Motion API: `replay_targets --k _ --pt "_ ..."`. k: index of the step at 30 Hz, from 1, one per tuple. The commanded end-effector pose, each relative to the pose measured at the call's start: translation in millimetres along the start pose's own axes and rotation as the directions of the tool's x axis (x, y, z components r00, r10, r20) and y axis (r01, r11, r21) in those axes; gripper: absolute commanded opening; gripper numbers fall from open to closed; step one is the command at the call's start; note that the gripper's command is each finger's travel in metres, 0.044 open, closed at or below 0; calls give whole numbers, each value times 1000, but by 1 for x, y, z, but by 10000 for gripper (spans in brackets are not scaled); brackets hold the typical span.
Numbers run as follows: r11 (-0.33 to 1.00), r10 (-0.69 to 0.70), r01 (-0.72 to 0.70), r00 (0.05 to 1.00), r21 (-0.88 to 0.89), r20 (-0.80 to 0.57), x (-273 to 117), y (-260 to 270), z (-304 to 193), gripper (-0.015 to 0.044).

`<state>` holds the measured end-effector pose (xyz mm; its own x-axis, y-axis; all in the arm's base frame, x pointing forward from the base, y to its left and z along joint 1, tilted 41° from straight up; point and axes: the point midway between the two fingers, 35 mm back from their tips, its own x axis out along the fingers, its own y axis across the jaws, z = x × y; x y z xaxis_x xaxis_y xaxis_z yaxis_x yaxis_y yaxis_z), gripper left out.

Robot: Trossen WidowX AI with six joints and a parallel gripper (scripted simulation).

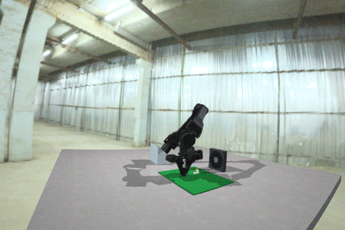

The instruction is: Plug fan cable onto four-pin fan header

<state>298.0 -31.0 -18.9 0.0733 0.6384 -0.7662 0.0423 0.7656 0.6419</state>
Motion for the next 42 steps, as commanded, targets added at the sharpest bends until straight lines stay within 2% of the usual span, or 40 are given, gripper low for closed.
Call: replay_targets --k 1,2,5,7,10,16,29,42 --pt "1000 0 0 1000 -1 0 0 0 0 46" --pt "1000 0 0 1000 -1 0 0 0 0 20" --pt "1000 0 0 1000 -1 0 0 0 0 0" --pt "1000 0 0 1000 1 -1 -11 0 1 0" --pt "1000 3 -3 1000 7 -5 -47 -1 1 0" --pt "1000 3 -3 1000 30 -5 -49 0 0 0" --pt "891 2 1 1000 453 -5 -49 32 0 0" --pt "609 4 2 1000 793 -6 -49 63 -4 0"
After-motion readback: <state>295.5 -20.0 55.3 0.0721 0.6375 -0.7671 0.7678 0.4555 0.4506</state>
